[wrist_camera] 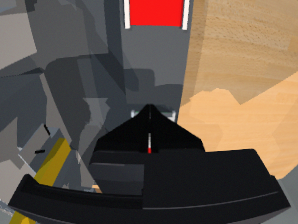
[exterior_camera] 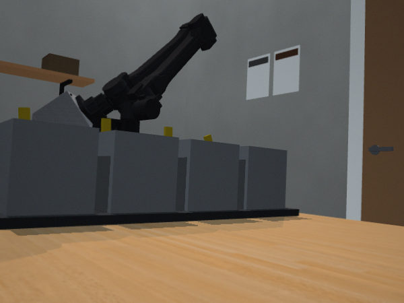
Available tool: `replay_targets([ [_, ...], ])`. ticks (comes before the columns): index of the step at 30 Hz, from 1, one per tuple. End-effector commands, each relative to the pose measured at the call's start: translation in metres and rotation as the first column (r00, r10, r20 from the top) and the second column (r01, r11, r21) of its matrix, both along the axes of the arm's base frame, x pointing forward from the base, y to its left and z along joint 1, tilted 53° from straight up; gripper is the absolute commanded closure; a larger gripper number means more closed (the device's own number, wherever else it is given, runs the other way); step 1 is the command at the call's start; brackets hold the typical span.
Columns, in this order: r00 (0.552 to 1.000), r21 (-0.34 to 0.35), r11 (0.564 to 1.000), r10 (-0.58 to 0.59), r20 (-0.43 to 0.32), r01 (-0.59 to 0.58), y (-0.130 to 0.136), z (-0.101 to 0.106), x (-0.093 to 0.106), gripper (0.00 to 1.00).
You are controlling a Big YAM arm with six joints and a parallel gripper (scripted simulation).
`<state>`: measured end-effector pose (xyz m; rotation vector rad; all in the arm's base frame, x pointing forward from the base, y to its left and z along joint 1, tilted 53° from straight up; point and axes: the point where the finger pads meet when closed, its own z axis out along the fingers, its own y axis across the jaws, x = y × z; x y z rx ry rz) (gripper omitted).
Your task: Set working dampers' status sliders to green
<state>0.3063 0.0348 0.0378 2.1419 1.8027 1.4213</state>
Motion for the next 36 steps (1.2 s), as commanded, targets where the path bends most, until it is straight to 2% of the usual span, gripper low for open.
replay_targets([
  [1, 1.000, 0.005, 1.000, 0.000, -0.020, 0.000, 0.0019, -0.0090, -0.0057, 1.00],
  [36, 1.000, 0.002, 1.000, -0.003, -0.017, 0.003, -0.0006, -0.0101, -0.0066, 1.00],
])
